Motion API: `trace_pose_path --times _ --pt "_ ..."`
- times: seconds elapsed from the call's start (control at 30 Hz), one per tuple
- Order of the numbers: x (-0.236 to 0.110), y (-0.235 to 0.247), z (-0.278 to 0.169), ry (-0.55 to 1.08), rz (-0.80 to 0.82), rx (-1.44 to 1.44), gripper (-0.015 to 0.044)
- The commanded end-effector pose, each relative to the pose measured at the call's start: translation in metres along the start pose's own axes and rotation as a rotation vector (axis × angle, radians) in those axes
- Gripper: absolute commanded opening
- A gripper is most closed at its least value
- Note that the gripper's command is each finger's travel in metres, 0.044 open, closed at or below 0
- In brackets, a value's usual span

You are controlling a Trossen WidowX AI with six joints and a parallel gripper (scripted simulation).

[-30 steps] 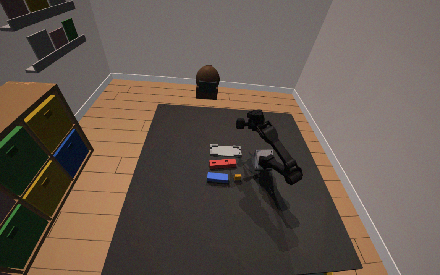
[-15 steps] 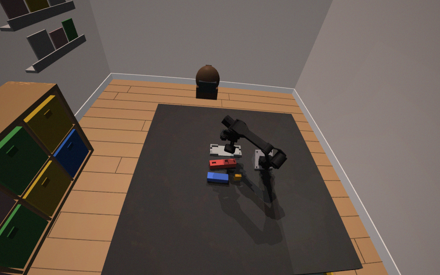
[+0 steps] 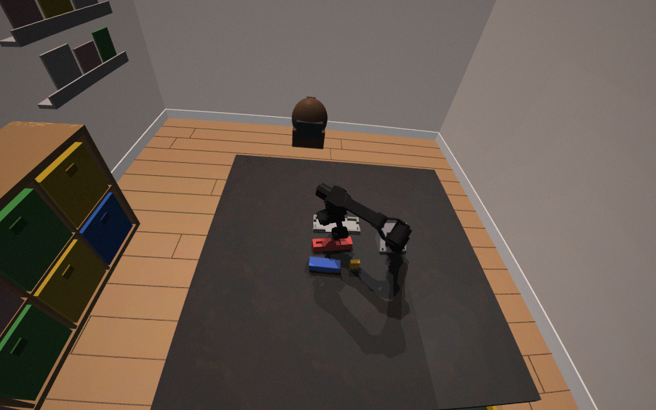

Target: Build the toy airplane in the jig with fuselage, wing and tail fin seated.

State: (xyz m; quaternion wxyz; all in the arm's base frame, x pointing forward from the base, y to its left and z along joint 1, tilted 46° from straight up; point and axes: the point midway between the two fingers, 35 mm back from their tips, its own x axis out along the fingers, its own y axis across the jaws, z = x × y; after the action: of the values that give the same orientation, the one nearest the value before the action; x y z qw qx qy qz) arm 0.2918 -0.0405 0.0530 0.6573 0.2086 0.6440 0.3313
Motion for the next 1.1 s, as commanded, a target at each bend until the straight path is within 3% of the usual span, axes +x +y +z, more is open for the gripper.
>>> trace_pose_path --times 0.0,1.07 --pt "0.035 0.005 -0.004 0.016 0.019 0.003 0.044" --pt "0.087 0.006 -0.004 0.015 0.02 0.003 0.044"
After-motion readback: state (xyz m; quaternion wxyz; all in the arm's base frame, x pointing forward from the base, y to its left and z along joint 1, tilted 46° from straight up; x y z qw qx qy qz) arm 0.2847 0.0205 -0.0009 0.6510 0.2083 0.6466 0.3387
